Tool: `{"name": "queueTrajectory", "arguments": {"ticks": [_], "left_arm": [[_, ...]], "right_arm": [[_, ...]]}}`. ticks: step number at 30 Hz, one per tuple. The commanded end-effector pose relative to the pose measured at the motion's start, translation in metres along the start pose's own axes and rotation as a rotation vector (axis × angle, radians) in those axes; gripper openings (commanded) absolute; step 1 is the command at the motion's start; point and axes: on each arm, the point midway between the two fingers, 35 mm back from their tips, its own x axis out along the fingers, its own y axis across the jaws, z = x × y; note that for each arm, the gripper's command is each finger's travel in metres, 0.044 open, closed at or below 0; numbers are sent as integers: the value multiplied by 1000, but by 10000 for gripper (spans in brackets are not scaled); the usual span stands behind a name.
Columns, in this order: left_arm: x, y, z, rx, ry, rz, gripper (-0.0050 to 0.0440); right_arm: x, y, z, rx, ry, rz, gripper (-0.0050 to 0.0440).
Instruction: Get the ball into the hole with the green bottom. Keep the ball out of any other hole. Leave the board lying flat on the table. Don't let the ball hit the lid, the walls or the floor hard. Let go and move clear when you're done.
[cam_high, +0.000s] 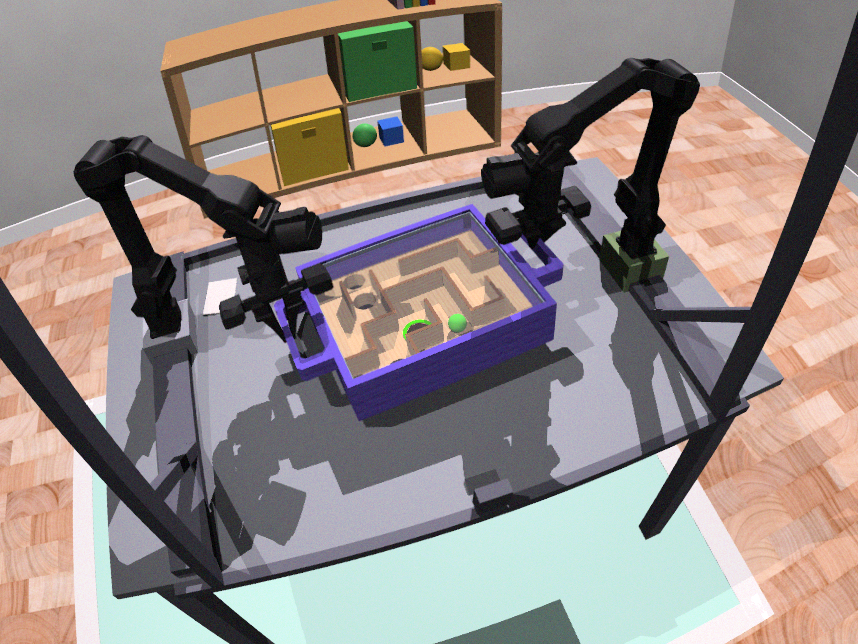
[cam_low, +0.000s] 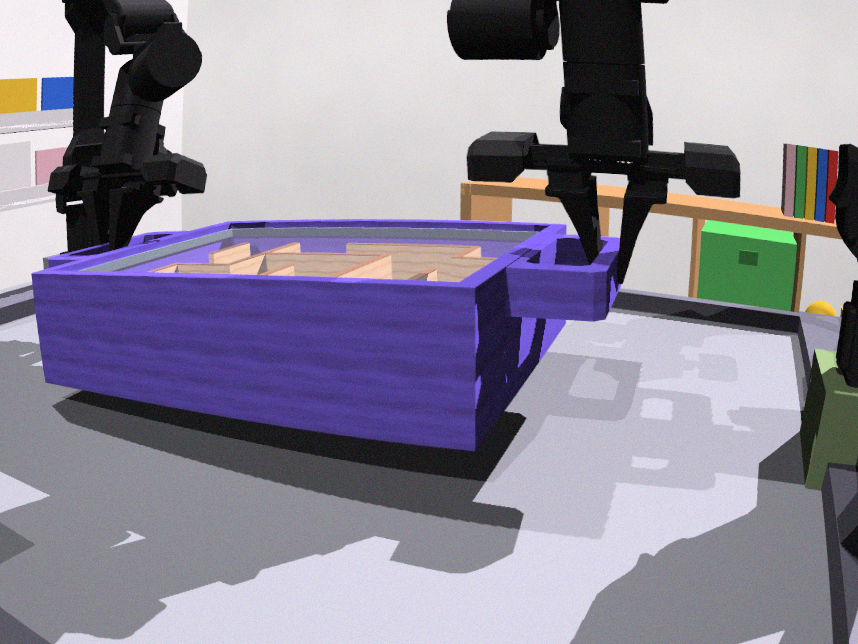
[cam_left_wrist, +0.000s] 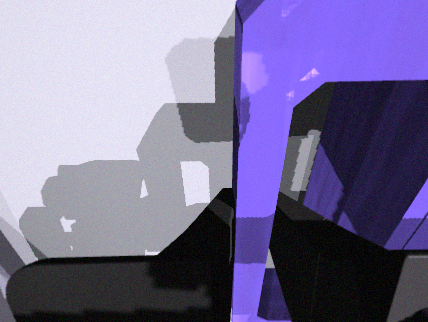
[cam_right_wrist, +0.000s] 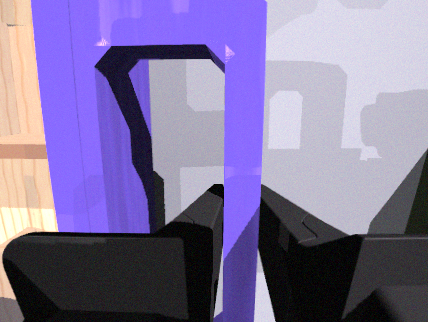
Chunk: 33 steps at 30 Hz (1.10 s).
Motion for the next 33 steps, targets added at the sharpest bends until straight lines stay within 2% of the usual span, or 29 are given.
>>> {"name": "queueTrajectory", "arguments": {"ticks": [1, 4, 8, 9, 10, 14, 15, 17, 18, 19, 20, 22, 23, 25, 26, 27, 28, 29, 30, 33], "left_arm": [[-19, -5, -13, 14, 67, -14, -50], [-22, -8, -15, 5, 47, 19, -50], [-21, -5, -16, 11, 46, 19, -50], [-26, -7, -19, 4, 35, 42, -50], [-20, -4, -16, 7, 18, -6, -50], [-12, 2, -13, 13, 21, -21, -50], [-24, -4, -19, 10, 29, -1, -50], [-13, 0, -11, 20, 37, -20, -50], [-15, -2, -11, 14, 46, -17, -50], [-23, -7, -16, 9, 52, 3, -50], [-19, -5, -16, 16, 40, -18, -50], [-19, -4, -16, 14, 41, -17, -50], [-20, -5, -16, 11, 32, 21, -50], [-20, -5, -16, 11, 32, 21, -50], [-38, -12, -21, -12, 41, 77, -50], [-39, -13, -23, -15, 20, 85, -50], [-25, -6, -18, -3, 4, 36, -50], [-25, -4, -16, 4, 40, 27, -50], [-20, -1, -14, 2, 29, 22, -50], [-16, 1, -14, 10, 26, -6, -50]], "right_arm": [[-5, -1, 2, 5, 14, 45, -50], [3, -6, 0, 12, -9, 63, -50], [-1, -2, 1, 10, -13, 72, -50], [8, -6, -1, 15, -21, 85, -50], [-7, 3, 1, 14, -41, 71, -50], [-11, 5, 2, 10, -36, 31, -50], [-1, -1, 1, 13, -37, 61, -50], [-9, 4, 2, 4, -11, 30, -50], [-11, 3, 3, 6, -5, 52, -50], [1, -5, 0, 7, 0, 54, -50], [-11, 3, 3, 10, -22, 65, -50], [-11, 3, 3, 6, -26, 65, -50], [-11, 3, 3, 6, -26, 65, -50], [-11, 3, 3, 6, -26, 65, -50], [-11, 3, 4, 8, -26, 65, -50], [14, -8, -2, 13, -17, 103, -50], [19, -9, -4, 20, -38, 123, -50], [7, -3, -1, 11, -9, 94, -50], [-2, 2, 1, 12, -24, 74, -50], [-10, 6, 3, 7, -27, 47, -50]]}}
